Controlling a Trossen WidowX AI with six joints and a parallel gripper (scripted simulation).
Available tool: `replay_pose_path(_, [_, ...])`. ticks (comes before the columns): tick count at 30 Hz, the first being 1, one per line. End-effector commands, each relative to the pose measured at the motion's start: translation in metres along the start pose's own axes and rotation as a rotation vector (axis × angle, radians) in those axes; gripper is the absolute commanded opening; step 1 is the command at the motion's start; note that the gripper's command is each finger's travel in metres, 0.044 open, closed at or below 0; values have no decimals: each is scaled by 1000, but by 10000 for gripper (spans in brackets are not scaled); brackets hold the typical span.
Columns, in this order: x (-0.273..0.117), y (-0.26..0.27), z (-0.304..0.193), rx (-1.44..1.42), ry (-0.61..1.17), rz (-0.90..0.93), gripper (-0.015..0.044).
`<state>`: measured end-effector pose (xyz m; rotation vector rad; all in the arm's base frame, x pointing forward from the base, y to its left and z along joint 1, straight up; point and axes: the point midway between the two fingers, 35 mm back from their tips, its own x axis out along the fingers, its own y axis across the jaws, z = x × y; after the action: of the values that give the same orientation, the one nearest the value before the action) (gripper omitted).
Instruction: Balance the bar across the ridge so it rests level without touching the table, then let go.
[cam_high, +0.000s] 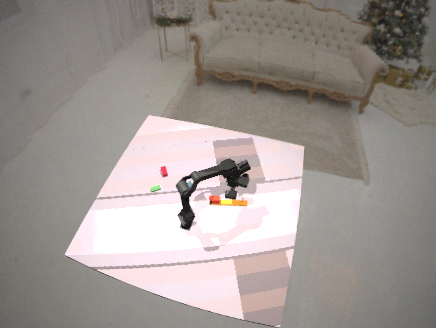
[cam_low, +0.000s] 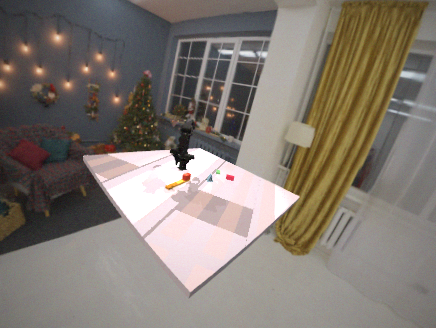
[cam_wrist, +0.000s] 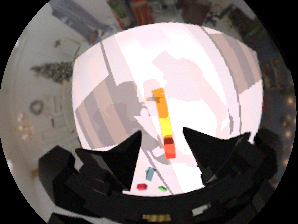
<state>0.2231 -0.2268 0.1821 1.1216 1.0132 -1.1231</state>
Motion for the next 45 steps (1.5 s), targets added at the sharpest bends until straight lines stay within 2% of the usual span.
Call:
replay_pose_path(1, [17, -9, -26, -134, 122, -99, 315])
replay_pose_path(10, [26, -11, -31, -161, 148, -117, 315])
replay_pose_path(22, [100, -22, -42, -161, 148, -117, 315])
replay_pose_path(45, [126, -25, -46, -161, 148, -117, 315])
